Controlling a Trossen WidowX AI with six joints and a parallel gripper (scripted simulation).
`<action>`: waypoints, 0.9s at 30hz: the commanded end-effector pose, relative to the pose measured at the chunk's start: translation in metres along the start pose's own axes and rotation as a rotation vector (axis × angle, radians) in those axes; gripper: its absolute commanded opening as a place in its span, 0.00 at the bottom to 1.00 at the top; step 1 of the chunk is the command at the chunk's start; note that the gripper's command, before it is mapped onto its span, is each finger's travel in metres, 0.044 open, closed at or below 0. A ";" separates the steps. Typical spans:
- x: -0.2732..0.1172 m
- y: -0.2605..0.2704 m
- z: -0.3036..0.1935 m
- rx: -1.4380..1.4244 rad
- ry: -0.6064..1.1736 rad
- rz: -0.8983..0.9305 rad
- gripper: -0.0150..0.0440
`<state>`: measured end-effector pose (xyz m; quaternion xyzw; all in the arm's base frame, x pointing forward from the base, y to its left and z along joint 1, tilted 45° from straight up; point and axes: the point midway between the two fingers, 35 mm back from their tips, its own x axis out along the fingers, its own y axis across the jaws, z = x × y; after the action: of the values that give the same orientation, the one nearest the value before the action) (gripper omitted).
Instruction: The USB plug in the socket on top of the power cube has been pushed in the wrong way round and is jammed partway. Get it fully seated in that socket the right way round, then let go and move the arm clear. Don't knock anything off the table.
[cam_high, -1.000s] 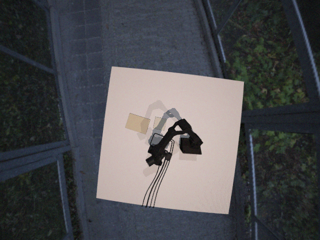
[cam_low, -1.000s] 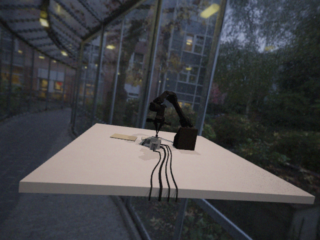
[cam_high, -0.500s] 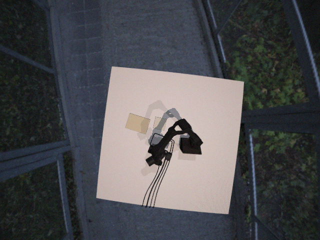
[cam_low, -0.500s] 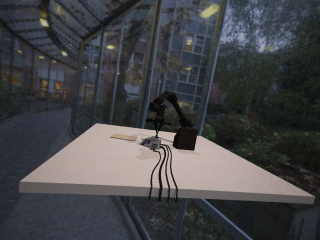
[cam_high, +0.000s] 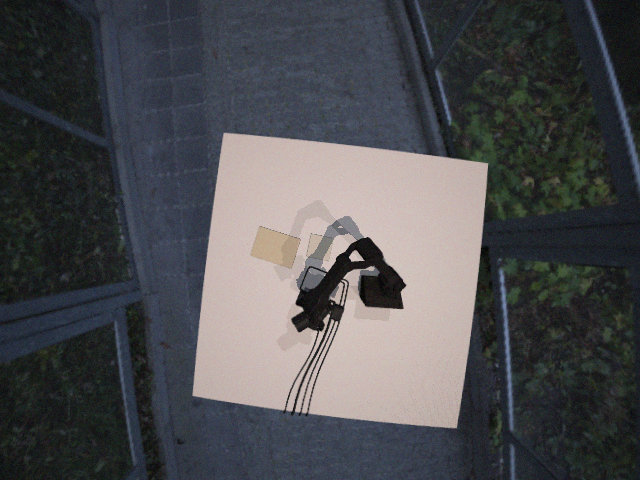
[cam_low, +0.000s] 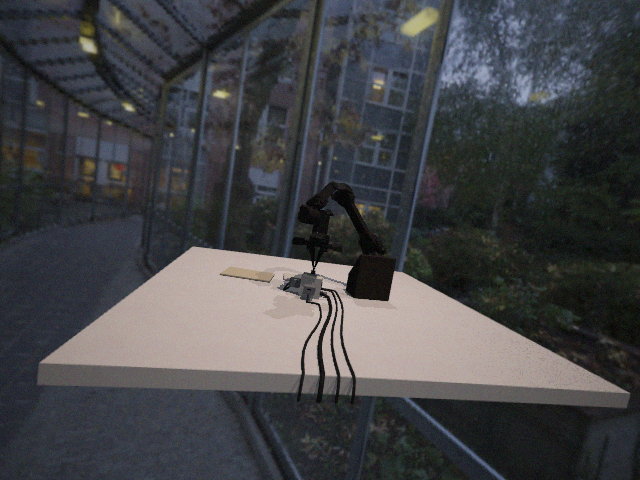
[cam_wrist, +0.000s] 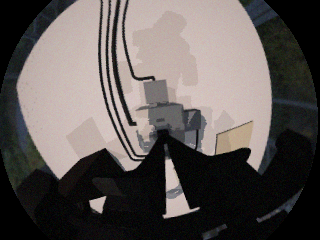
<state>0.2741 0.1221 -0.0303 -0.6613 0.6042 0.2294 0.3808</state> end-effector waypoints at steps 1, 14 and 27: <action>0.001 0.000 0.000 -0.004 0.002 -0.002 0.25; 0.003 0.000 0.000 -0.004 0.002 -0.002 0.25; 0.004 0.000 0.000 -0.004 0.002 -0.002 0.25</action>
<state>0.2747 0.1200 -0.0322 -0.6614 0.6039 0.2292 0.3812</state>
